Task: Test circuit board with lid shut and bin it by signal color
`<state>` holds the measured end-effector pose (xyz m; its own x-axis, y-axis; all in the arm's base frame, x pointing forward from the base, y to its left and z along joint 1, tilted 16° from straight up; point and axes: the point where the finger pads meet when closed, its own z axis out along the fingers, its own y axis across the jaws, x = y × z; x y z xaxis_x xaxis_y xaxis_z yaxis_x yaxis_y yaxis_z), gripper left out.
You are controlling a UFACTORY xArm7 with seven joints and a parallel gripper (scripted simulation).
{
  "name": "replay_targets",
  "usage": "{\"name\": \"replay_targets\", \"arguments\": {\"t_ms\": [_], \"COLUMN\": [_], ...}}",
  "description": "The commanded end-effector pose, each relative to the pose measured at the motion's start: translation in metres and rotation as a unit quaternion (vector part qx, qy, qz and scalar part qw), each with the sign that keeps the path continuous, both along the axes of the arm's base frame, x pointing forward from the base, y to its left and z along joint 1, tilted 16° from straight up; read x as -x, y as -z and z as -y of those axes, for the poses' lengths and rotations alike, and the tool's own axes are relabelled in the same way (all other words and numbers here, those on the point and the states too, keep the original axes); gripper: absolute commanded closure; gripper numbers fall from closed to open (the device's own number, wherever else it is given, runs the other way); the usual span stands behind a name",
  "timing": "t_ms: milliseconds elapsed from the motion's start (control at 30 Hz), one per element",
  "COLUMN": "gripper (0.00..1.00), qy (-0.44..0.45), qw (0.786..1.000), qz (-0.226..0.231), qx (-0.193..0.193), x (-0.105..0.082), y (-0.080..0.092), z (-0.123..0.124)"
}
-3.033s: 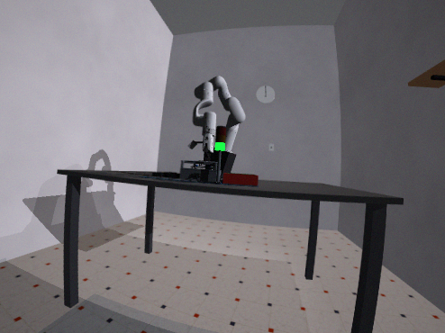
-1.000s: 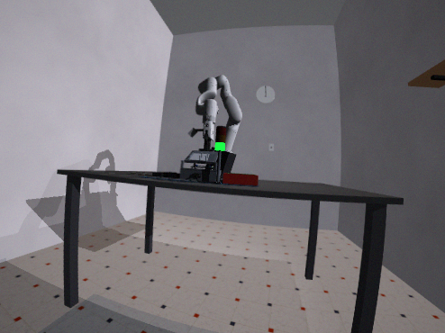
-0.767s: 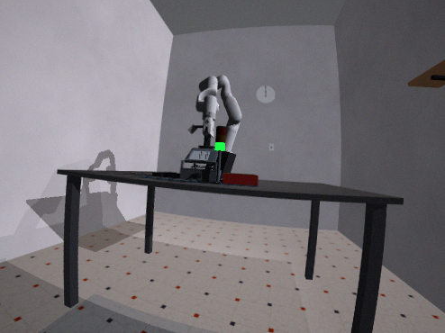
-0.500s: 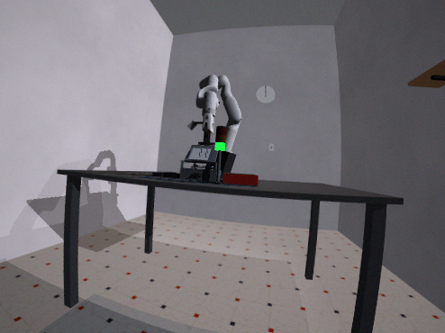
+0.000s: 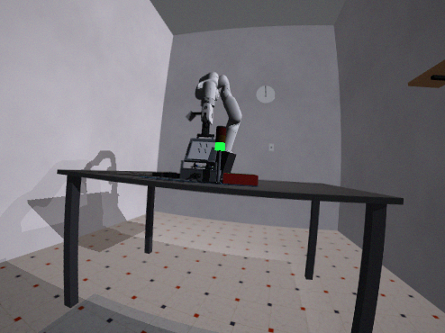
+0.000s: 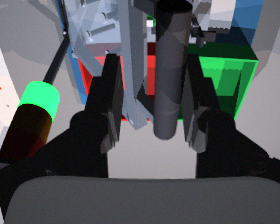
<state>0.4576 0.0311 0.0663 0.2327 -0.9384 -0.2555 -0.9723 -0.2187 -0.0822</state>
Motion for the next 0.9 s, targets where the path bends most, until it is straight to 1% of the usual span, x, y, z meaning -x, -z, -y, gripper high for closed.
{"name": "replay_targets", "arguments": {"t_ms": [0, 433, 500, 867], "gripper": [1.0, 1.0, 1.0, 1.0], "qy": [0.001, 0.001, 0.001, 0.001], "qw": [1.0, 1.0, 1.0, 1.0], "qz": [0.002, 0.002, 0.002, 0.002], "qx": [-0.001, -0.001, -0.001, -0.001], "x": [-0.011, -0.049, -0.049, -0.077], "y": [-0.007, -0.025, -0.025, -0.032], "z": [0.0, -0.005, -0.005, -0.01]}}
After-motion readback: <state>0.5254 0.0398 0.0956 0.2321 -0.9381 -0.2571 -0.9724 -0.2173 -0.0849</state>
